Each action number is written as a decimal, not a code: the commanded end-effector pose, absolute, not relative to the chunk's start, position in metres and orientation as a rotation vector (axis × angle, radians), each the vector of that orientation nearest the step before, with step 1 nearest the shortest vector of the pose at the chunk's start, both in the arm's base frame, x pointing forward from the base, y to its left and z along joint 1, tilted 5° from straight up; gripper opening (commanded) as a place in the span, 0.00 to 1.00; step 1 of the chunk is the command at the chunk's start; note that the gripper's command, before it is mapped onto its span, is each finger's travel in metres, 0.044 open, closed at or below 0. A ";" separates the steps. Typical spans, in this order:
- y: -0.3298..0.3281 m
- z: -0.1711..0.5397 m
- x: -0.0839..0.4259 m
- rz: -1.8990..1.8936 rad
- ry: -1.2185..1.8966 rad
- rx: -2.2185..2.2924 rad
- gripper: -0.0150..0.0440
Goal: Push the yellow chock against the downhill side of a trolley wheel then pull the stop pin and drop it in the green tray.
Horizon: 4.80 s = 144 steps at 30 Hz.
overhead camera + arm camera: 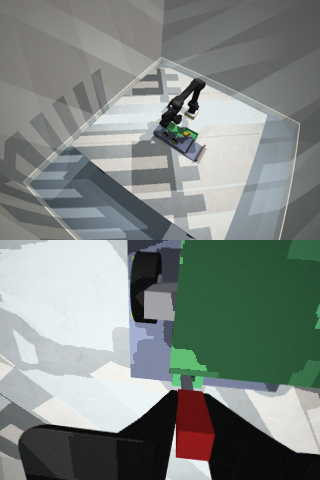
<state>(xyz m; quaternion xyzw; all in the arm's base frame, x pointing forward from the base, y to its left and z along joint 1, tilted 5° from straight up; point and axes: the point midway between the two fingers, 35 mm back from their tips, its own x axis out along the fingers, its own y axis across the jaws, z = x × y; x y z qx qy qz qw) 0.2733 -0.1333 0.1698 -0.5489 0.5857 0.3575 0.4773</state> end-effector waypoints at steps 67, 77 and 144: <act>-0.153 0.186 0.194 0.868 1.441 -1.342 0.25; -0.144 0.183 0.187 0.869 1.441 -1.341 0.25; 0.077 0.146 0.222 0.880 1.427 -1.327 0.25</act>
